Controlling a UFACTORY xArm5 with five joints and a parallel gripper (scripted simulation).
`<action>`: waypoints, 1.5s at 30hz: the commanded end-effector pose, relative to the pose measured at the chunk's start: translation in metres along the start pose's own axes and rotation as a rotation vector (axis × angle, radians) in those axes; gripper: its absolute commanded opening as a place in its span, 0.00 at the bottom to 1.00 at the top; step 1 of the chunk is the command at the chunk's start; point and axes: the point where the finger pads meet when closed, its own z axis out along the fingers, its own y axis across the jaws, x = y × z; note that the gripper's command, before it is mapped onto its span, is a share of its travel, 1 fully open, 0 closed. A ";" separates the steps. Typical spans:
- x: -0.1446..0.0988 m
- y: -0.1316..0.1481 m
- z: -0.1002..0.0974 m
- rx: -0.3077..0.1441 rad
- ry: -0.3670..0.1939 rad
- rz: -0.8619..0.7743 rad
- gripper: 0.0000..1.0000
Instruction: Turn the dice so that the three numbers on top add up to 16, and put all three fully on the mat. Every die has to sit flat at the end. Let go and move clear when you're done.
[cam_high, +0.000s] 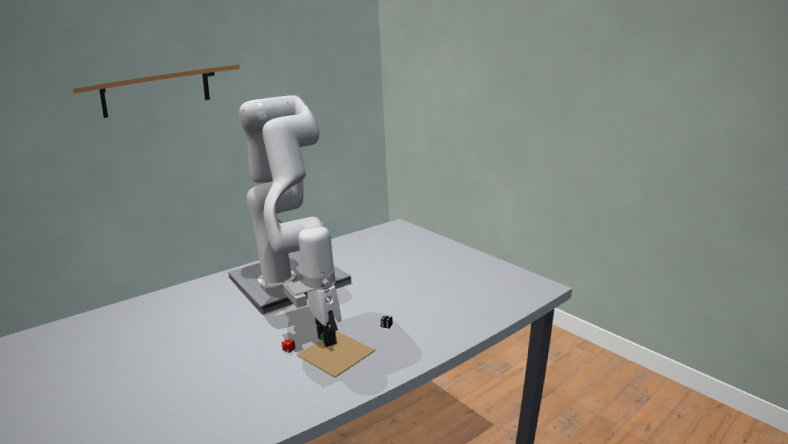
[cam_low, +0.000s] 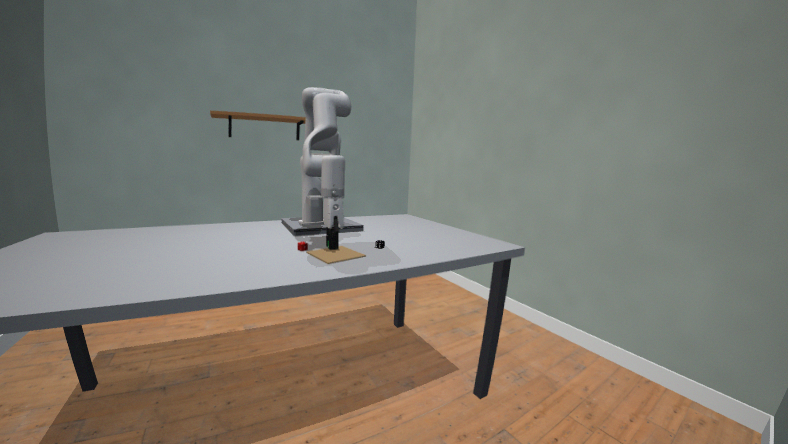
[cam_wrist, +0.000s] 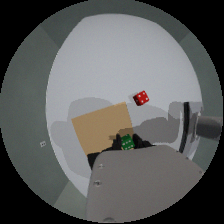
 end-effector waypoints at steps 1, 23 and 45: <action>0.000 -0.001 -0.001 0.003 0.000 0.000 0.21; 0.000 -0.001 0.003 0.003 0.000 0.000 0.21; 0.000 -0.001 0.003 0.003 0.000 0.000 0.21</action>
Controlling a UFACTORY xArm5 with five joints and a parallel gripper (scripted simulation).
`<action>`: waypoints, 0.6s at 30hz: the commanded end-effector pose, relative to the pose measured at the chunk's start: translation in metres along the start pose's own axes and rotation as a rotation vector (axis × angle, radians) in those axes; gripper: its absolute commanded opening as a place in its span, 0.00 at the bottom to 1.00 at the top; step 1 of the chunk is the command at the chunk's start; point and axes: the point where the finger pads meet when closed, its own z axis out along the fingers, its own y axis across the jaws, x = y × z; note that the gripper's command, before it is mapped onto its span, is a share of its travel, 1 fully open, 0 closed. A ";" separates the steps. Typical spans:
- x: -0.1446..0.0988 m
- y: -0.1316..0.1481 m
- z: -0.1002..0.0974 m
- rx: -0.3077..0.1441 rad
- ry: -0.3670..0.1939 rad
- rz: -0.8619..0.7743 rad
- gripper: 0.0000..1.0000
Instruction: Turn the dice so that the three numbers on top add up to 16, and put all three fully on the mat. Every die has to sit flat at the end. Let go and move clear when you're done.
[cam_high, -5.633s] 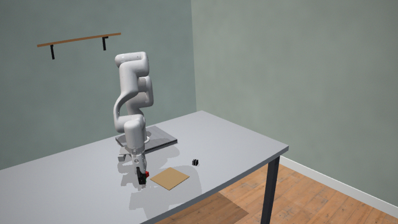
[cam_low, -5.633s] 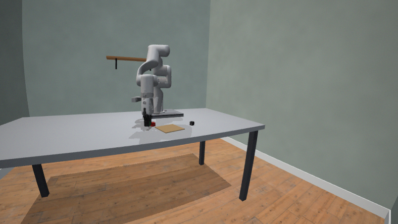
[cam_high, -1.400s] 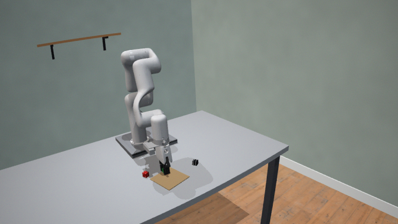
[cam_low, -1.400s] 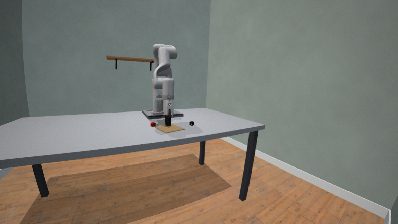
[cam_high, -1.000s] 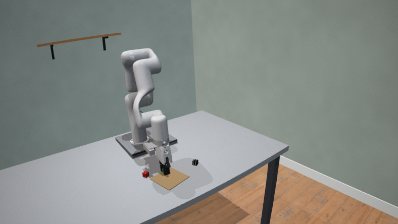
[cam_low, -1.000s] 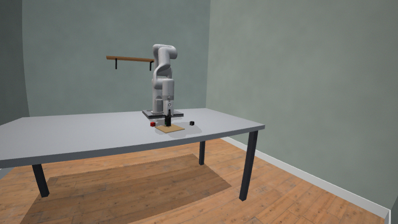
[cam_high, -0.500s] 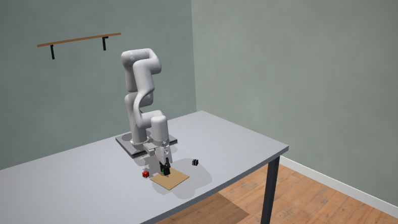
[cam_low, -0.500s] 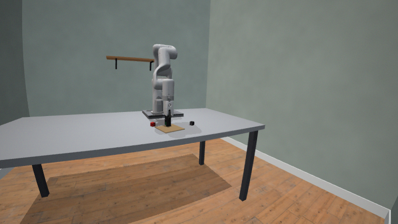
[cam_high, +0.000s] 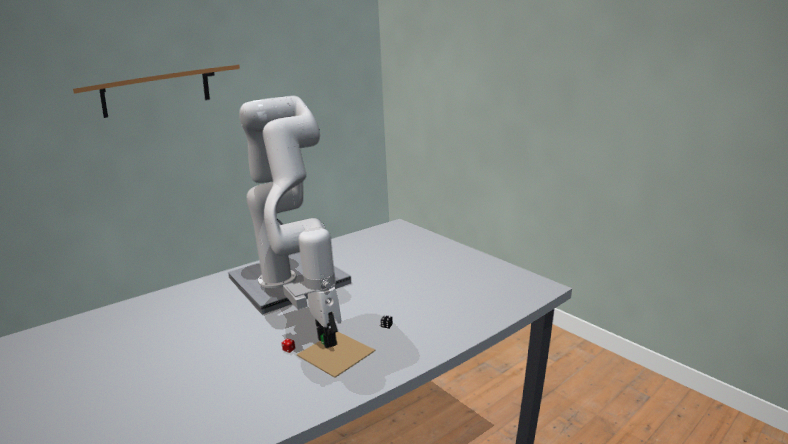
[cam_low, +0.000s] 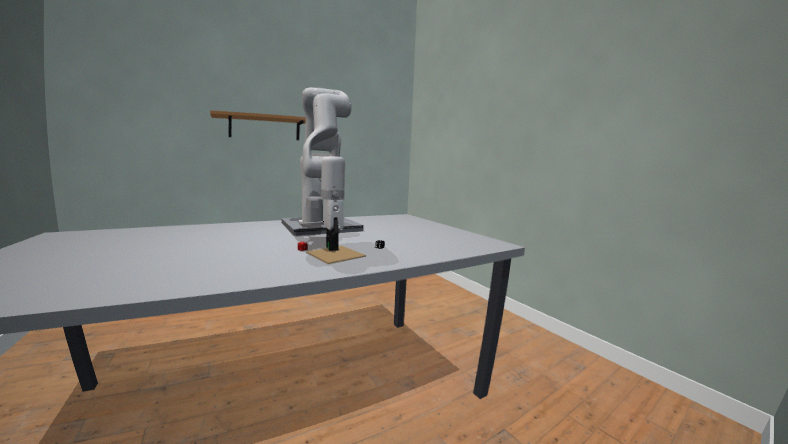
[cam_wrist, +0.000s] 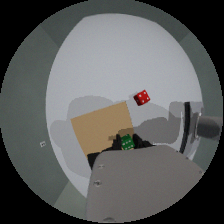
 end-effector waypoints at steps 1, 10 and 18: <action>0.000 -0.001 -0.001 0.003 0.000 0.000 0.21; 0.000 -0.001 -0.001 0.003 0.000 0.000 0.21; 0.000 -0.001 -0.001 0.003 0.000 0.000 0.29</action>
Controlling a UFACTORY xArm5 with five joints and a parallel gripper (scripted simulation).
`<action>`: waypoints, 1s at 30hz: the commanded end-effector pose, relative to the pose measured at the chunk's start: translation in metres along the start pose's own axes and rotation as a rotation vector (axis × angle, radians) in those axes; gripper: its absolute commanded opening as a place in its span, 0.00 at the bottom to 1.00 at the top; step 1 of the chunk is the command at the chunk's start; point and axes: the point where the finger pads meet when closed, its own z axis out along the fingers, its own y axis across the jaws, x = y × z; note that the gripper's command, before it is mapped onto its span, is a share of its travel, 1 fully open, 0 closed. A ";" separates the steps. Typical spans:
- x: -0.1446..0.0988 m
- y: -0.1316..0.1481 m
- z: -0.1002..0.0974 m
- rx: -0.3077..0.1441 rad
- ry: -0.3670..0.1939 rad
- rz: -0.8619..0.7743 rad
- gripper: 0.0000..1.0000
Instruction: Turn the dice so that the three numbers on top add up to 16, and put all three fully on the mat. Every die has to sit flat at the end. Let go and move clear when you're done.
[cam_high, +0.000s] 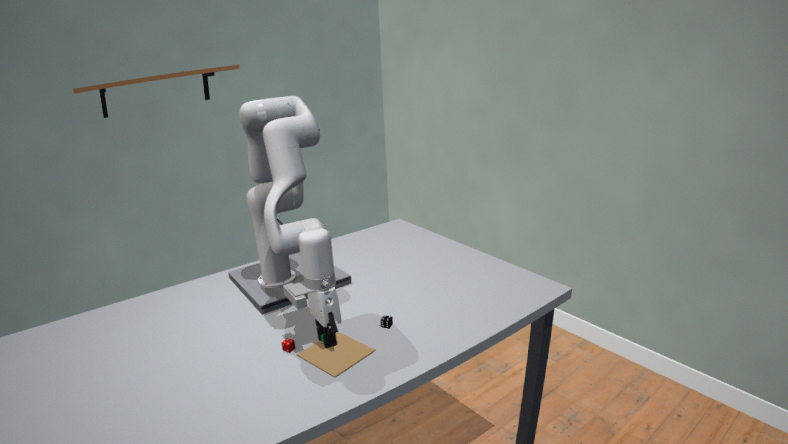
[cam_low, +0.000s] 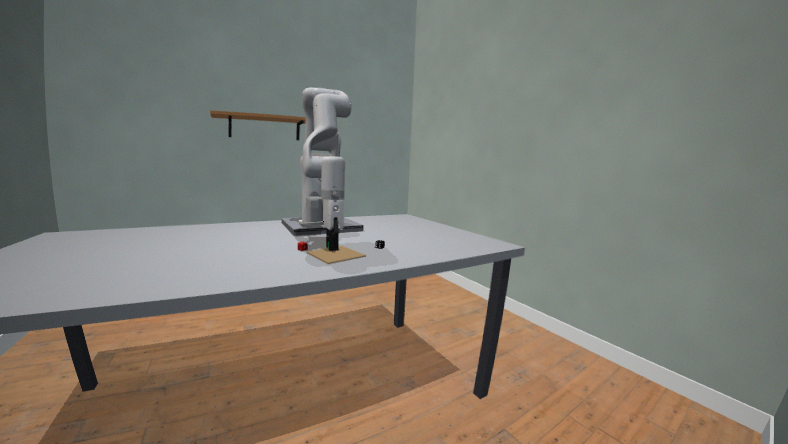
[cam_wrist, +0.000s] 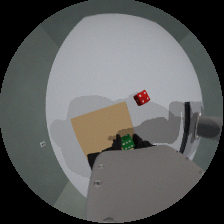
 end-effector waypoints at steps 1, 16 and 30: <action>0.000 -0.001 -0.001 0.003 0.000 0.000 0.29; 0.000 -0.001 -0.001 0.003 0.000 0.000 0.42; 0.000 -0.001 -0.016 0.003 0.000 0.000 0.42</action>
